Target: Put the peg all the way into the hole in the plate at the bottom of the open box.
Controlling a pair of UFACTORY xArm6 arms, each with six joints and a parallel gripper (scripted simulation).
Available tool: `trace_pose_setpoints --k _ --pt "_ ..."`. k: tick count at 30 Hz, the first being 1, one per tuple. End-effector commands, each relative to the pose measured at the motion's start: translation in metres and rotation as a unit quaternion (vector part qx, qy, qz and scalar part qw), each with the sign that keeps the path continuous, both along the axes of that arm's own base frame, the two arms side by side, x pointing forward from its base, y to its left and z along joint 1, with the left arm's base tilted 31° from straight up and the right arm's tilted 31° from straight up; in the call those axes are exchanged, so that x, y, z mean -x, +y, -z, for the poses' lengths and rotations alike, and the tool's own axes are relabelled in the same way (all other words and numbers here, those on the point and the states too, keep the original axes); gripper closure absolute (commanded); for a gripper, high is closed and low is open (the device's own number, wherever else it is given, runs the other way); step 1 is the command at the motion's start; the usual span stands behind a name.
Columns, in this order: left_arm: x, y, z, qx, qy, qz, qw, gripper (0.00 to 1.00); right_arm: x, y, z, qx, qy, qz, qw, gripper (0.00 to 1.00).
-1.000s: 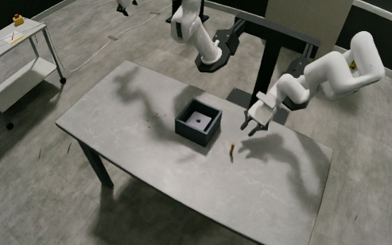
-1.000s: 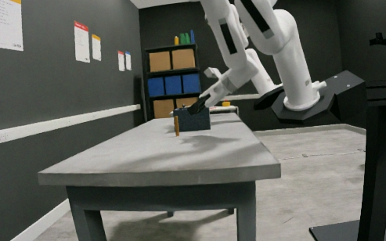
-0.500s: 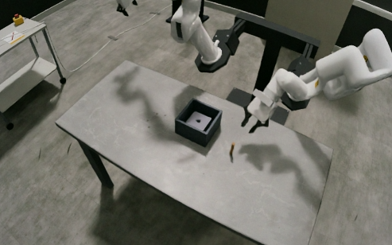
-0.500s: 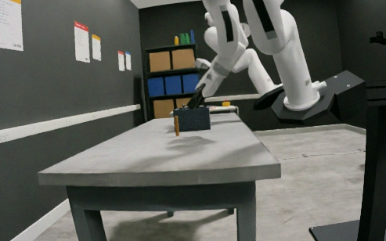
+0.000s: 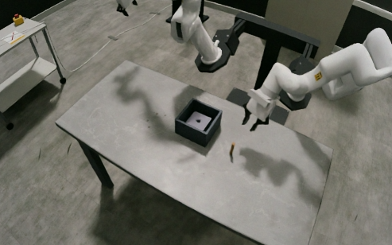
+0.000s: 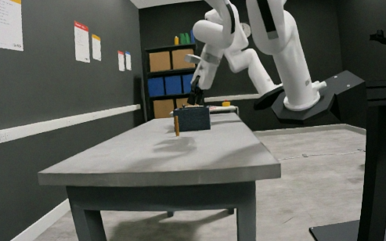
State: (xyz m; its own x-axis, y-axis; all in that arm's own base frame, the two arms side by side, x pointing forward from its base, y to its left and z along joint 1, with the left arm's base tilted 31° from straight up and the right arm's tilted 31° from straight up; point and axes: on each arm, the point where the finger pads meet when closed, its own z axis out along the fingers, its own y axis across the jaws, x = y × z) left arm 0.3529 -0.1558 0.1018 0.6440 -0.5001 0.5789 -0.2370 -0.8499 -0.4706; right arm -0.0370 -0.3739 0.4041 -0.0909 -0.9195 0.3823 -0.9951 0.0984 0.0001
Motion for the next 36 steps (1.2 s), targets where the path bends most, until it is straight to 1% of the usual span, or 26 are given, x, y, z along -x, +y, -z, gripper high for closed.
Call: trace_pose_setpoints --k 1,8,10,11,25,27,36 --pt "0.001 -0.002 -0.005 -0.015 0.034 -0.021 0.999 0.56 0.0 0.0 -0.001 0.001 0.0 0.0 1.0 0.0" --pt "0.004 -0.005 -0.012 -0.027 0.079 -0.047 0.995 0.56 0.0 0.0 -0.001 0.001 0.0 0.0 1.0 0.0" --pt "0.004 -0.005 -0.012 -0.027 0.079 -0.047 0.995 0.56 0.0 0.0 -0.001 0.001 0.0 0.0 1.0 0.0" --pt "0.004 -0.005 -0.013 -0.029 0.085 -0.05 0.995 0.56 0.0 0.0 -0.001 0.001 0.0 0.0 1.0 0.0" --pt "0.009 -0.011 -0.024 -0.051 0.164 -0.094 0.981 0.56 0.0 0.0 -0.001 0.001 0.0 0.0 1.0 0.0" --pt "0.009 -0.011 -0.024 -0.051 0.164 -0.094 0.981 0.56 0.0 0.0 -0.001 0.001 0.0 0.0 1.0 0.0" --pt "0.011 -0.013 -0.029 -0.059 0.194 -0.111 0.973 0.56 0.0 0.0 -0.001 0.001 0.0 0.0 1.0 0.0"
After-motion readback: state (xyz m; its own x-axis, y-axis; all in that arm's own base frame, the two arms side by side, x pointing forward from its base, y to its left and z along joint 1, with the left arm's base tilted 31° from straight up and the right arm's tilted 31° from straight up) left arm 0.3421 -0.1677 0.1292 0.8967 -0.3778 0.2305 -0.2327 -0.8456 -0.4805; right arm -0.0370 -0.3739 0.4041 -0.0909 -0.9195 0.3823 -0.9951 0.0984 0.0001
